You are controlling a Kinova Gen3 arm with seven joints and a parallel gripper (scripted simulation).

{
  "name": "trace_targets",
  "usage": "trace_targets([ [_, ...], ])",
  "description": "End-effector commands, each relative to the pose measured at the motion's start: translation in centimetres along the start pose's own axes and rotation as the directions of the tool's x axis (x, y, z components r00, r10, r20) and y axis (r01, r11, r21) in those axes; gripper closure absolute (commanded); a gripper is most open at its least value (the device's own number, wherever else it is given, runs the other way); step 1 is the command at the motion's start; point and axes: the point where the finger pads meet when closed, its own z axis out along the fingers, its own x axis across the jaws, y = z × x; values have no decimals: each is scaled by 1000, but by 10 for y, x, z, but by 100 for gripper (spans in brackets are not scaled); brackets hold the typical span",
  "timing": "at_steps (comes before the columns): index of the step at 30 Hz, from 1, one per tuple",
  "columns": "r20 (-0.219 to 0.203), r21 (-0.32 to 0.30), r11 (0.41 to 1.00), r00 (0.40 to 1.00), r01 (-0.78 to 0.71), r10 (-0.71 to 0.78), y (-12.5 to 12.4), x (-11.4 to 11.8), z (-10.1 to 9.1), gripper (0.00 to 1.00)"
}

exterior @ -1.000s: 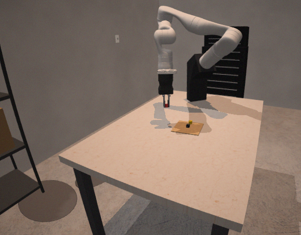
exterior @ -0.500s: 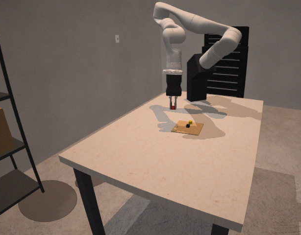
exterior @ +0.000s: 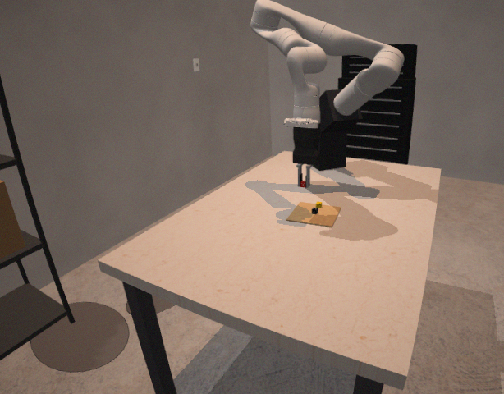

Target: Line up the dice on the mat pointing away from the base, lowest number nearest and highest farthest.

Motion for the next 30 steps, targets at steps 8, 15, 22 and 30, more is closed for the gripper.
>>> trace_targets([
  [8, 3, -11, 1000, 1000, -28, 28, -1, -17, 2, 66],
  [15, 4, -11, 999, 999, -41, 41, -1, -20, 2, 66],
  [22, 4, -11, 999, 999, -41, 41, -1, -20, 2, 66],
  [30, 4, -11, 999, 999, -41, 41, -1, -20, 2, 66],
])
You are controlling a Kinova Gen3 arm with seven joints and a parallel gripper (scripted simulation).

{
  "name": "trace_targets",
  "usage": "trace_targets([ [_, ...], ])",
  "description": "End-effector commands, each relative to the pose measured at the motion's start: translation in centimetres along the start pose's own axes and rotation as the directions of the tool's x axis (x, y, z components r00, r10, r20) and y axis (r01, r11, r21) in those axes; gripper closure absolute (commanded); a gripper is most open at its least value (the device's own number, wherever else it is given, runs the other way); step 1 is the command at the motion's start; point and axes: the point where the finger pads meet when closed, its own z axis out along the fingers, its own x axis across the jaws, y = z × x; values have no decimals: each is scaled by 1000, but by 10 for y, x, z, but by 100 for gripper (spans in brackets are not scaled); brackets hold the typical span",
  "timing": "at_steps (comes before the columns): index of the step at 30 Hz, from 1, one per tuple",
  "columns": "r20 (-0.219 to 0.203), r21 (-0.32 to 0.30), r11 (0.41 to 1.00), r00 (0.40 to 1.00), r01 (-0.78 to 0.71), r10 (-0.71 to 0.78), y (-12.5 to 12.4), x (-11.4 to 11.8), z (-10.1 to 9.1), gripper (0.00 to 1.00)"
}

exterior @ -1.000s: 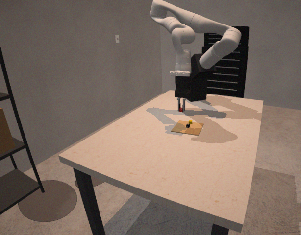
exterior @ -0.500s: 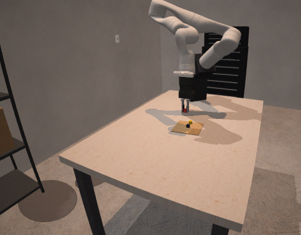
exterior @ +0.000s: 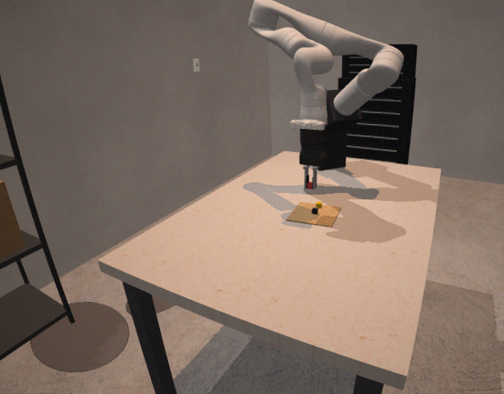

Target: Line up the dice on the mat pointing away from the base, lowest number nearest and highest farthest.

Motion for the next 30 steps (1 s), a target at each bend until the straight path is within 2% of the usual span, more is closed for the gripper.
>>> trace_targets([
  [1, -1, 1, 1000, 1000, 0, 0, 0, 0, 0, 66],
  [10, -2, 1, 1000, 1000, 0, 0, 0, 0, 10, 66],
  [23, -2, 1, 1000, 1000, 0, 0, -1, 0, 64, 66],
  [25, -2, 1, 1000, 1000, 0, 0, -1, 0, 64, 66],
  [30, -2, 1, 1000, 1000, 0, 0, -1, 0, 83, 66],
])
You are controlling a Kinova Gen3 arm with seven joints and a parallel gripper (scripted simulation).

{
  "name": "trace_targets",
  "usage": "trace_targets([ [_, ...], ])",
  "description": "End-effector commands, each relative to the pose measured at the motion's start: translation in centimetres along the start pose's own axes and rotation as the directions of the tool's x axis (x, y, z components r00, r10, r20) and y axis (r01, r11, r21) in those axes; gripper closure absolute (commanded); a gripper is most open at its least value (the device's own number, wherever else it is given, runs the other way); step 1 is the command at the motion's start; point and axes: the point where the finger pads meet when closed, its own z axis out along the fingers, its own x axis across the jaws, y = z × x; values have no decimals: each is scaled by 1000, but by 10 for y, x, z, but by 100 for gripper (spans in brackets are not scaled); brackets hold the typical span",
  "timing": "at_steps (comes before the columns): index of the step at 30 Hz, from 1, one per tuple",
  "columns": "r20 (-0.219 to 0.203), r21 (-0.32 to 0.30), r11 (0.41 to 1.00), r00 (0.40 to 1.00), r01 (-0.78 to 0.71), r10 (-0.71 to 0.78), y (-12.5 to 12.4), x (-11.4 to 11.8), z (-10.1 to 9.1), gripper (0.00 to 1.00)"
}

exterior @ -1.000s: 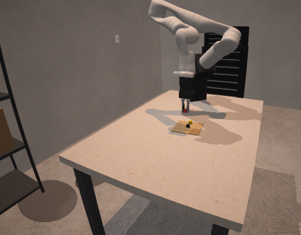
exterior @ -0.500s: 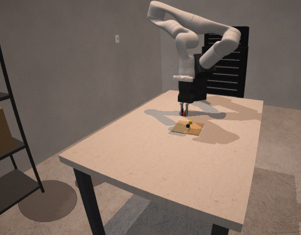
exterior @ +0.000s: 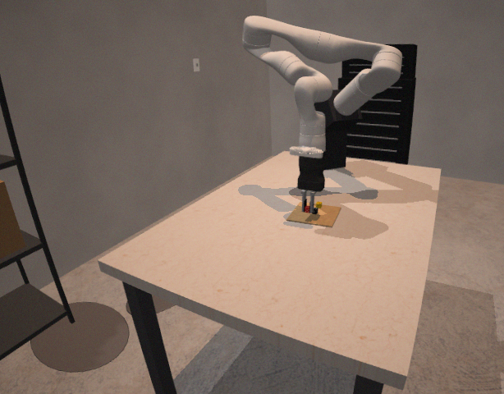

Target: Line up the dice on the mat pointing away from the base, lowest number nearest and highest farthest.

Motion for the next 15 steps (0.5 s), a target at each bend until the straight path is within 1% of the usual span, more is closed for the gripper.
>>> trace_targets([
  [1, 13, -12, 1000, 1000, 3, -3, 4, -6, 12, 66],
  [6, 13, -12, 1000, 1000, 3, -3, 4, -7, 21, 66],
  [15, 13, -12, 1000, 1000, 3, -3, 4, -7, 22, 66],
])
